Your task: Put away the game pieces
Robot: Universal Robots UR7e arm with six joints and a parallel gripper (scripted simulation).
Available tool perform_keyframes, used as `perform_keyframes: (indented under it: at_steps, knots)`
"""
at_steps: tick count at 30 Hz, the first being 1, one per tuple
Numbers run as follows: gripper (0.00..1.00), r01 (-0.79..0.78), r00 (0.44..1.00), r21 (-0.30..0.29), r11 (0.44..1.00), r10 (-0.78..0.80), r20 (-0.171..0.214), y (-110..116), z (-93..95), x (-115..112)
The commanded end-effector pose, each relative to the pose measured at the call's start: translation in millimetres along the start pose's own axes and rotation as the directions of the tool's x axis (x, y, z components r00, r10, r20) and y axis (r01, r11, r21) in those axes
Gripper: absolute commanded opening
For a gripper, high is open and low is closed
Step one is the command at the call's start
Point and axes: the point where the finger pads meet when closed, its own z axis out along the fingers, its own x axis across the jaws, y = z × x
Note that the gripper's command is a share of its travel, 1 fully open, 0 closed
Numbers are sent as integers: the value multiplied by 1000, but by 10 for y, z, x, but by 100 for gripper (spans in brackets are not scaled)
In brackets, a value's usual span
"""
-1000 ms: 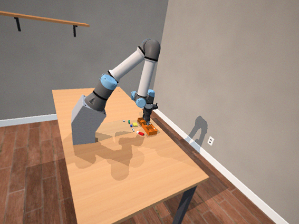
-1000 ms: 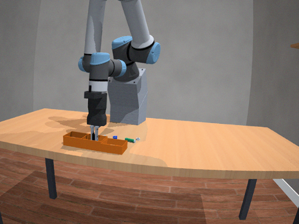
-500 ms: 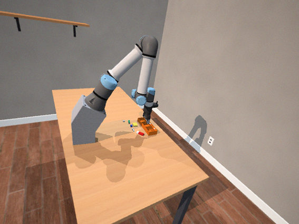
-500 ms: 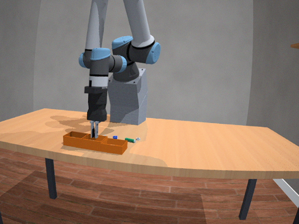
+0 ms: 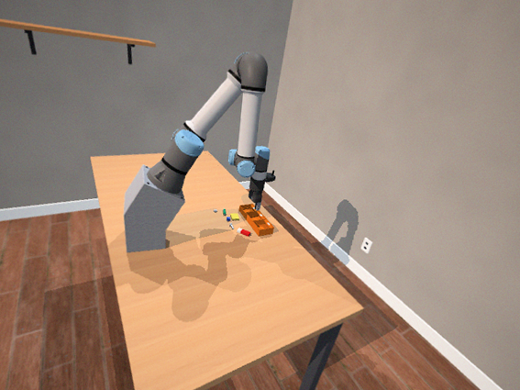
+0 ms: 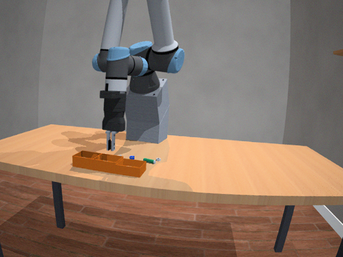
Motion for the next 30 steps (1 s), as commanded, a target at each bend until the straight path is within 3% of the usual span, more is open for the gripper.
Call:
perform_keyframes:
  at_steps: [1,14,19,30]
  knots:
    - [31,0,1000,0,1000,0,0,-4,-2,-109]
    - [31,0,1000,0,1000,0,0,-20,-2,-752]
    - [31,0,1000,0,1000,0,0,-21,-2,-752]
    - [31,0,1000,0,1000,0,0,-20,291,-752]
